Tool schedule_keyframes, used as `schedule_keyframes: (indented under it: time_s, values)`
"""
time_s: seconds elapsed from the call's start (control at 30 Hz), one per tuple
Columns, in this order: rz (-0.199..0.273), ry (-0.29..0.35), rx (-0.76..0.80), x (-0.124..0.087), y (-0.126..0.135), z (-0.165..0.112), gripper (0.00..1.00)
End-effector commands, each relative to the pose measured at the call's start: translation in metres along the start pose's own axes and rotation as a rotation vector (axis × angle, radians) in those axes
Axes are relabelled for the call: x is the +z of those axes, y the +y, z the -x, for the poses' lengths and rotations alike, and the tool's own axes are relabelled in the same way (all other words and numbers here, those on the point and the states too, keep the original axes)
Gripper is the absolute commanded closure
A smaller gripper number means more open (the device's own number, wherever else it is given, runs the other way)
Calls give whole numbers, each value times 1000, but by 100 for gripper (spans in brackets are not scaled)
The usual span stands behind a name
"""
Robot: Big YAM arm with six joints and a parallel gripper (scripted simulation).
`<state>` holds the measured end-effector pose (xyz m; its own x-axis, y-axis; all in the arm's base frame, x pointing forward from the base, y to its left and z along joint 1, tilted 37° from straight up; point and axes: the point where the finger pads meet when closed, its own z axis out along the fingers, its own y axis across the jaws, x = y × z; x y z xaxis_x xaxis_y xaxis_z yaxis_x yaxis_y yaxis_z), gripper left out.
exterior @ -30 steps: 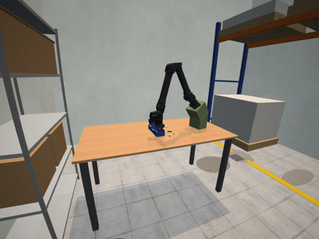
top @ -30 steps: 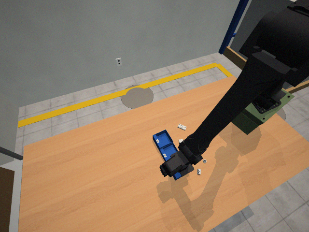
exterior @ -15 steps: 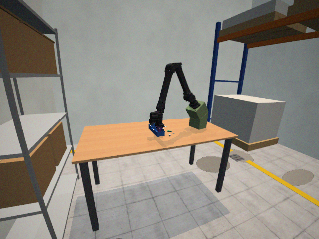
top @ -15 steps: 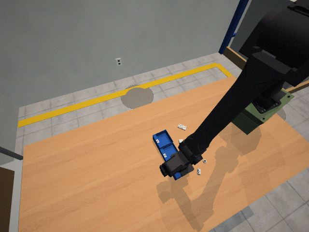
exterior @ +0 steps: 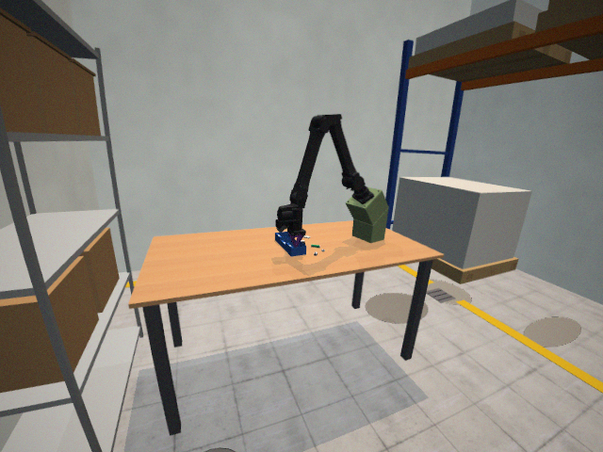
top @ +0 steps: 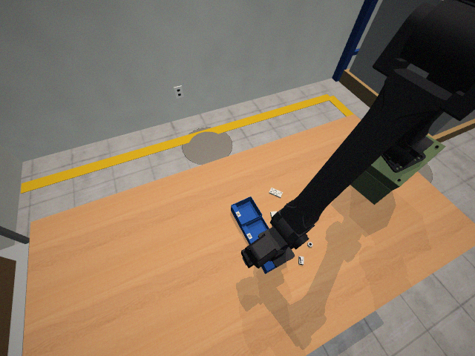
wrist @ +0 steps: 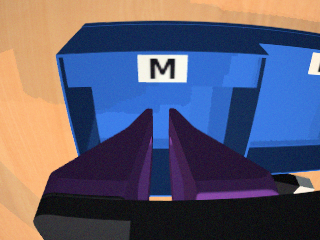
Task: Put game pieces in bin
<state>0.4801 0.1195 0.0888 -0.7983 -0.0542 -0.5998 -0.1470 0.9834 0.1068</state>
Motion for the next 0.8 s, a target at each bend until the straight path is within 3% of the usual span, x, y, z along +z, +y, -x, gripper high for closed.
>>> schedule_keyframes:
  time_s: [0.0,0.13,0.17,0.23,0.6,0.7,0.73,0.77]
  values:
    - [4,-11,2,-12,4,2,92]
    - [3,-11,2,-15,3,2,92]
    - [-1,18,3,-6,1,-7,92]
    - [3,-11,2,-19,2,2,92]
    - [-3,-13,2,-53,-3,3,92]
    - [-3,-13,2,-54,-3,3,92]
    - [-8,25,3,-41,-6,-8,92]
    - [-8,20,3,-40,-6,-7,92]
